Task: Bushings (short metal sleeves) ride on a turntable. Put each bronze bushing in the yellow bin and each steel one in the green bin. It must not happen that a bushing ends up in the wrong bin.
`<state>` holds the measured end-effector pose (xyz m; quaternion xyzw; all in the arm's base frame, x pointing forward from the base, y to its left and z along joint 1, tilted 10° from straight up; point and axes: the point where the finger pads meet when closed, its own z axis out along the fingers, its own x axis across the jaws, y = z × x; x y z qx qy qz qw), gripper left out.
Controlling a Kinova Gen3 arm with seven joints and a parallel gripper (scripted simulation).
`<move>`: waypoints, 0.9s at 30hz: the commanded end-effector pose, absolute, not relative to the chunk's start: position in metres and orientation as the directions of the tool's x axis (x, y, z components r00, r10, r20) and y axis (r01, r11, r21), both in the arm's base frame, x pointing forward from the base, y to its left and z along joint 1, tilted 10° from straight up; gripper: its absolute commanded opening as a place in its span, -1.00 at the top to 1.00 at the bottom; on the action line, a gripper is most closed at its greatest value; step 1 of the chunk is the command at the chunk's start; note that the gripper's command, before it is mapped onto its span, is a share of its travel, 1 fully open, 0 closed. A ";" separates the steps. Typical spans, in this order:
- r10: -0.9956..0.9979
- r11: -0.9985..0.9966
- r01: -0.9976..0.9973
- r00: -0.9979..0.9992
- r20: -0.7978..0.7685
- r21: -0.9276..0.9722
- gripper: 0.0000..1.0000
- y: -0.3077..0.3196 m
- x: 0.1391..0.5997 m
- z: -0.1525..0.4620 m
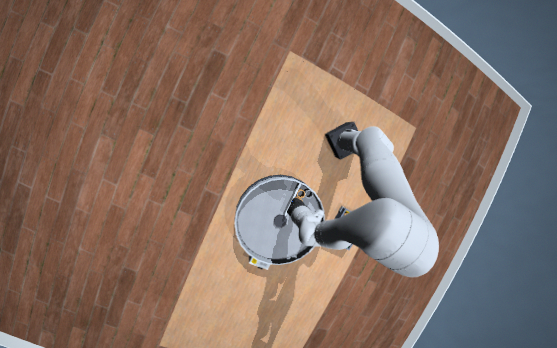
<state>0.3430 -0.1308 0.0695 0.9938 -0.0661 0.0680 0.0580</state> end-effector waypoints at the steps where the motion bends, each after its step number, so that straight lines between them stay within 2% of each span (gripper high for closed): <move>1: -0.124 -0.984 -0.140 0.982 0.146 0.107 1.00 -0.131 0.344 0.072; 27: -0.124 -0.984 -0.140 0.981 0.146 0.107 1.00 -0.130 0.343 0.079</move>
